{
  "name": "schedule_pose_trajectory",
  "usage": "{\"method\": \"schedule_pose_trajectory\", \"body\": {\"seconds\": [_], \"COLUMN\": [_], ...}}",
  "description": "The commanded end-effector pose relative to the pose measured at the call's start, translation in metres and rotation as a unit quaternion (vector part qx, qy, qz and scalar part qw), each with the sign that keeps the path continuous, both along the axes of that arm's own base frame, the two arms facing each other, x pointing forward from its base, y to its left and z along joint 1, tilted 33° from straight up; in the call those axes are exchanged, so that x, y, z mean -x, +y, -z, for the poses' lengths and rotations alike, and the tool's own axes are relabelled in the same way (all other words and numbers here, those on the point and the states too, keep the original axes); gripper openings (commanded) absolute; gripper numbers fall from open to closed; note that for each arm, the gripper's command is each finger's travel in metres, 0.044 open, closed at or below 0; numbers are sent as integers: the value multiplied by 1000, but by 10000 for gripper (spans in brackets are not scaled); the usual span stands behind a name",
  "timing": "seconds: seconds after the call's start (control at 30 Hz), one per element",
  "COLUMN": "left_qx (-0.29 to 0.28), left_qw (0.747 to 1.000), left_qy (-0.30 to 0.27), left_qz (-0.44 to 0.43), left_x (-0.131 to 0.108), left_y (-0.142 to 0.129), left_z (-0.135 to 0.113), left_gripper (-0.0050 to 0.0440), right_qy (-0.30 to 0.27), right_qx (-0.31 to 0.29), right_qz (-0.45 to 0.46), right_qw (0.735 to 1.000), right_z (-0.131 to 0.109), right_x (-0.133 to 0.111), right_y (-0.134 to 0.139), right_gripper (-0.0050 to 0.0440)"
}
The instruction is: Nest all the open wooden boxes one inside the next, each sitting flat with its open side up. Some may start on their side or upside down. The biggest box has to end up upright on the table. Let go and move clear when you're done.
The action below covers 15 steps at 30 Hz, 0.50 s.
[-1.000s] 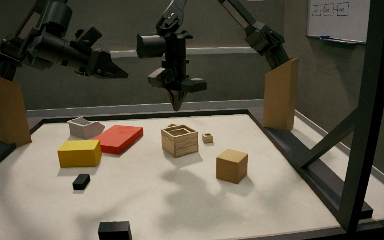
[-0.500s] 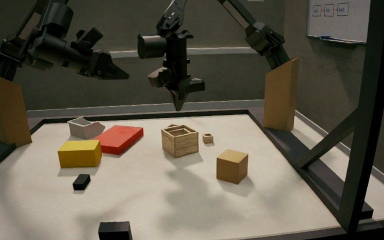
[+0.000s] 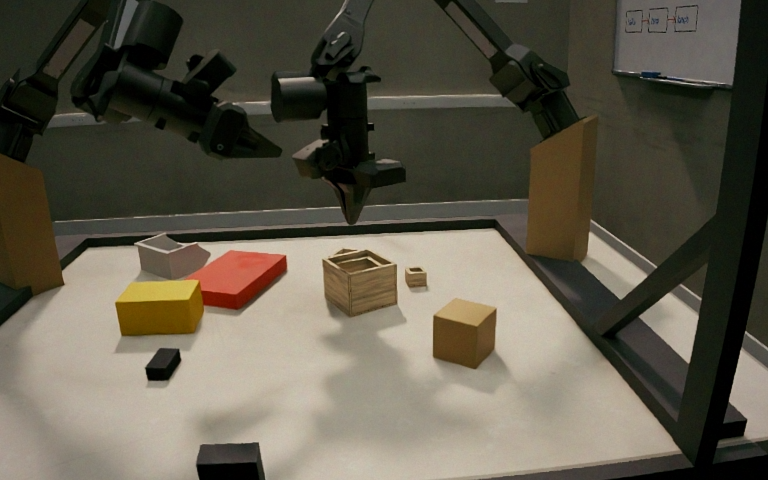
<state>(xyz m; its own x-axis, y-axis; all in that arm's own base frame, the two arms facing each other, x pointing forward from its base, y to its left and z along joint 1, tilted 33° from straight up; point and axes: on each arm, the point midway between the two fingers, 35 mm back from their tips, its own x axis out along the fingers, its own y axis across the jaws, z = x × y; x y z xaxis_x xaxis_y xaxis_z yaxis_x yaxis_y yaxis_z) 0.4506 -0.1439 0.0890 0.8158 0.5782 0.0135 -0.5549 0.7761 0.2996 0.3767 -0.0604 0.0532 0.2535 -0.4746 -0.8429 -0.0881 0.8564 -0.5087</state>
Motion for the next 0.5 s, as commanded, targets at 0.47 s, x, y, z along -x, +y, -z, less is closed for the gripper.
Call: {"method": "schedule_pose_trajectory", "body": {"seconds": [0.47], "left_qx": [-14], "left_qw": [994], "left_qy": [102], "left_qz": [31], "left_x": [-6], "left_y": [42], "left_z": [-18], "left_gripper": [400], "right_qy": [10], "right_qx": [10], "right_qz": [-47], "right_qw": [999], "right_z": [-9], "right_x": [1], "right_y": [-26], "right_gripper": [-50]}}
